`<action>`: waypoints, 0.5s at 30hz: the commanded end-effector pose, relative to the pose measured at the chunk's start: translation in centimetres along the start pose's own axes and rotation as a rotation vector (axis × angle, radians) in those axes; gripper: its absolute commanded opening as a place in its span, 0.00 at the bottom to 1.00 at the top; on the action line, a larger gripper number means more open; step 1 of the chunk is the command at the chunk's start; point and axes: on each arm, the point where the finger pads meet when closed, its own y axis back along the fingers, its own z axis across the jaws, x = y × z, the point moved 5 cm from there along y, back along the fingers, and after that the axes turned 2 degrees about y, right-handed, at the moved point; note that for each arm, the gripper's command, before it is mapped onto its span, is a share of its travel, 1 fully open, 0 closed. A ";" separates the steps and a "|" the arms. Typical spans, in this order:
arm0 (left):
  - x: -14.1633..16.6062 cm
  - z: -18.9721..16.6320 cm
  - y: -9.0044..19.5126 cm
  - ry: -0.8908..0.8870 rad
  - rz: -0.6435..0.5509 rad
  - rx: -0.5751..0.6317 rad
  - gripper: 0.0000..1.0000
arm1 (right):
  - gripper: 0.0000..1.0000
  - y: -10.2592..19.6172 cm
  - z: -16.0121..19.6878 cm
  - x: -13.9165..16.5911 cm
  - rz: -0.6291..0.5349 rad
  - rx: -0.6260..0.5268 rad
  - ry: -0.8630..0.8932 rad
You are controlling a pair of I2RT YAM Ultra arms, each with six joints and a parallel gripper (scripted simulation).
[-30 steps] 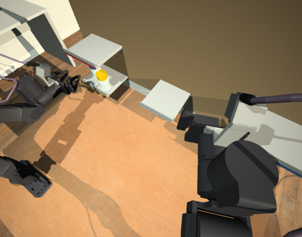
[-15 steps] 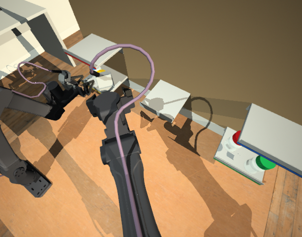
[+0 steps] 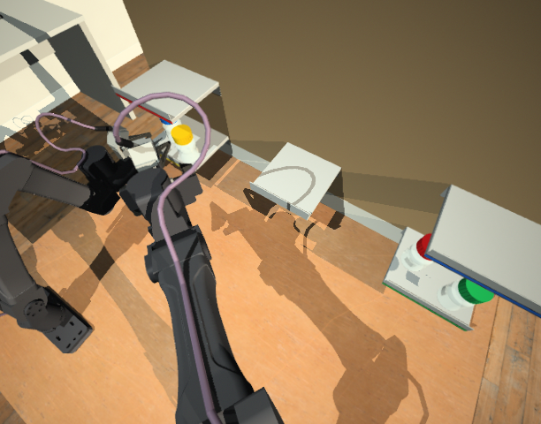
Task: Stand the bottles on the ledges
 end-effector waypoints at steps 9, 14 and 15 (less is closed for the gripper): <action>-2.0 -0.5 -1.3 -0.009 -0.045 0.000 0.81 | 1.00 0.8 -0.6 -3.5 -0.081 0.014 0.000; -2.0 -0.6 -2.1 -0.008 -0.036 0.000 0.81 | 1.00 0.7 -0.6 -3.0 -0.070 0.011 -0.001; -2.0 -0.6 -2.2 -0.008 -0.036 0.000 0.81 | 1.00 0.7 -0.6 -3.0 -0.070 0.011 -0.001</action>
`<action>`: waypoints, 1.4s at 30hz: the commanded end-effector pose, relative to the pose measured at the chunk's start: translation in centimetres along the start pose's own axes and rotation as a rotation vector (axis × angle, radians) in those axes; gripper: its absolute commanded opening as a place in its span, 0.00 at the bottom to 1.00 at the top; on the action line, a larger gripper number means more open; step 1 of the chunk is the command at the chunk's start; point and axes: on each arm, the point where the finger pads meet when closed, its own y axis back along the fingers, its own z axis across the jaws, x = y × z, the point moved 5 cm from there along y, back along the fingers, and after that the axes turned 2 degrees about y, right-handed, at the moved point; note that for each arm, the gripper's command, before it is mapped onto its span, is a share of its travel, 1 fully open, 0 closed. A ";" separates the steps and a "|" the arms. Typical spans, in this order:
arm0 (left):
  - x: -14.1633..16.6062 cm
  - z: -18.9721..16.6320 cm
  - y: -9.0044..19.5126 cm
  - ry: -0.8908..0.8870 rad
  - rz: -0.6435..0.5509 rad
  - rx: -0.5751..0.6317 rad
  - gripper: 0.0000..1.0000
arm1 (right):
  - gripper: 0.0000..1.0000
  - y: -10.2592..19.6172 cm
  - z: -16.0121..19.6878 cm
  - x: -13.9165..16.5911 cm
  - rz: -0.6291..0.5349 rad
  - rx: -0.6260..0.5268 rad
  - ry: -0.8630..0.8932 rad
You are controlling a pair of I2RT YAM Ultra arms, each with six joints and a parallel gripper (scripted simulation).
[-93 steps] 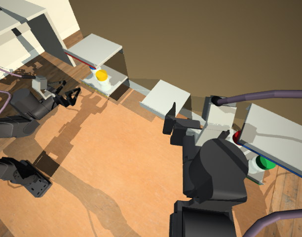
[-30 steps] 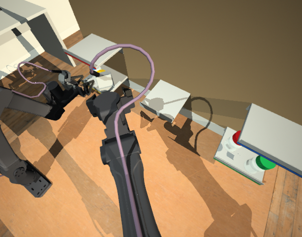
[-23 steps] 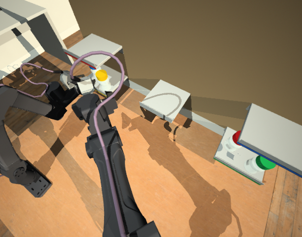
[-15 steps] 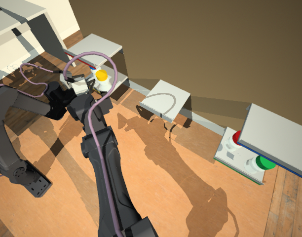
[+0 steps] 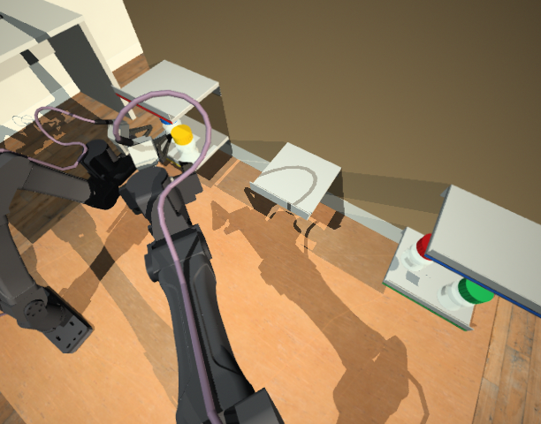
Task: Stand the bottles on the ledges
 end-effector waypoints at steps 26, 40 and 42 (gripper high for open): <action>-0.3 -0.3 -4.2 -0.002 0.004 -0.004 0.81 | 1.00 0.7 -0.5 -2.7 -0.062 0.009 0.000; -0.5 -0.3 -4.5 -0.003 0.000 -0.004 0.72 | 1.00 0.7 -0.5 -2.7 -0.062 0.009 0.000; -0.5 -0.3 -4.5 -0.003 0.000 -0.004 0.68 | 1.00 0.7 -0.5 -2.7 -0.062 0.009 0.000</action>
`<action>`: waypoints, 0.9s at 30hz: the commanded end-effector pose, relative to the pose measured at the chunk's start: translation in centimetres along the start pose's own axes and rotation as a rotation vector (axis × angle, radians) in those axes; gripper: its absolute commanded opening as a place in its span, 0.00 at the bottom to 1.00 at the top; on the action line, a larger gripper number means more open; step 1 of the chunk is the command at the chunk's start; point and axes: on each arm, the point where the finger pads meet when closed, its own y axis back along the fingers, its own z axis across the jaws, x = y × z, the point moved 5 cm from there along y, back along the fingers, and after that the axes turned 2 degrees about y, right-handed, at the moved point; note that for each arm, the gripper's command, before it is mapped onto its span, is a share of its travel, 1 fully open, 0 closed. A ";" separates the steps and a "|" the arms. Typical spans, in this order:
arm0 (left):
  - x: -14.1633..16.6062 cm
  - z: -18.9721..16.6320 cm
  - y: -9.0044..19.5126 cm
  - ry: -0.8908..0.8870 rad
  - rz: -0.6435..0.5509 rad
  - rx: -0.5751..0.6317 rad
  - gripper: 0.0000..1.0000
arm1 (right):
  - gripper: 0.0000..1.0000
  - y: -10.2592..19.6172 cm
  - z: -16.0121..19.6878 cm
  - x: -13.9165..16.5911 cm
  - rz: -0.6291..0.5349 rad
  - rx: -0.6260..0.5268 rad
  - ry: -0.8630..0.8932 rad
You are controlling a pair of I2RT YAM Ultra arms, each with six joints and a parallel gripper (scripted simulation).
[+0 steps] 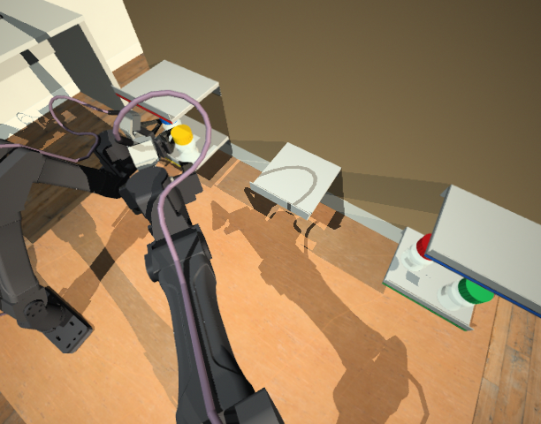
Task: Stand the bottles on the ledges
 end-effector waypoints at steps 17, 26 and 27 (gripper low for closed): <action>-1.3 -0.1 -0.1 -0.006 -0.028 0.002 0.50 | 1.00 0.7 -0.5 -2.7 -0.062 0.009 0.000; -1.3 -0.1 -0.1 -0.006 -0.028 0.002 0.35 | 1.00 0.7 -0.5 -2.7 -0.062 0.009 0.000; -1.3 -0.1 -0.1 -0.006 -0.028 0.002 0.47 | 1.00 0.7 -0.5 -2.7 -0.062 0.009 0.000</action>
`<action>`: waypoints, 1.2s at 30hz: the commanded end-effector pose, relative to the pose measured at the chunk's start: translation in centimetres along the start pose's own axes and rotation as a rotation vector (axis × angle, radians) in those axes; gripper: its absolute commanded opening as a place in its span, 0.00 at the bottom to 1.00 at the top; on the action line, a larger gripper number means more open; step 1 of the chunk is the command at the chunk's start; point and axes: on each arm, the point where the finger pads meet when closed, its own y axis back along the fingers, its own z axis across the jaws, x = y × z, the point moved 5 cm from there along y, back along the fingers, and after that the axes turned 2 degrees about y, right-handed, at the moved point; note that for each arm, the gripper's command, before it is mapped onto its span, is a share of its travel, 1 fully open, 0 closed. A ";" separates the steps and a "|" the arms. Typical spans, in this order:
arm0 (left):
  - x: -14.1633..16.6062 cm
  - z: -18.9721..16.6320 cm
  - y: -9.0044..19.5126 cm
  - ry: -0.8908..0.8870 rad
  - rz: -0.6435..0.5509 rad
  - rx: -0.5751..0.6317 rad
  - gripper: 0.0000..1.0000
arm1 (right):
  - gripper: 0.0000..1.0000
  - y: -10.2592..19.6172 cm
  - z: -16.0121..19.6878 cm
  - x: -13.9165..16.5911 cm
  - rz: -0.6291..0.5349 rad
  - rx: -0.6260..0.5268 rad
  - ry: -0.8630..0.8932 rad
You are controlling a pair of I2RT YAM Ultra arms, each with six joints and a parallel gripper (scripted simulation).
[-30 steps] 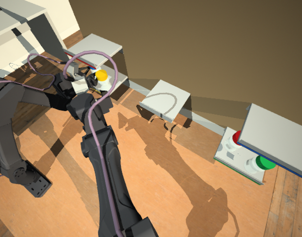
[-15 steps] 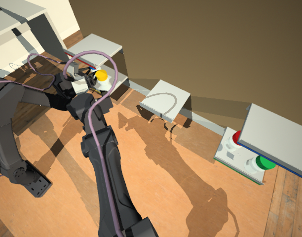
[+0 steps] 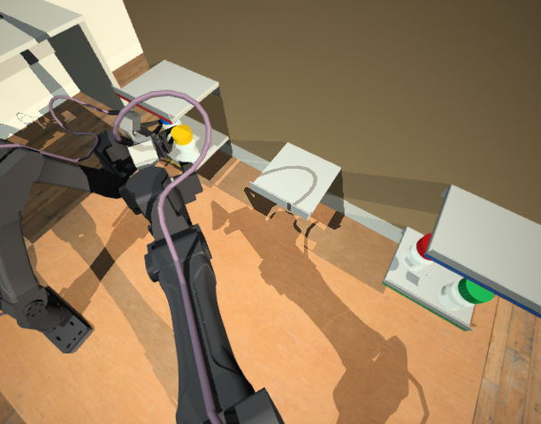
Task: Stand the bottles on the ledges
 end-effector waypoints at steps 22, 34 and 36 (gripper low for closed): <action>0.7 2.1 3.2 -0.004 0.037 -0.077 0.49 | 1.00 0.7 -0.5 -2.7 -0.062 0.009 0.000; -0.9 0.0 4.4 -0.012 -0.019 0.010 0.49 | 1.00 0.7 -0.5 -2.7 -0.062 0.009 0.000; -0.9 0.0 4.4 -0.012 -0.019 0.010 0.49 | 1.00 0.7 -0.5 -2.7 -0.062 0.009 0.000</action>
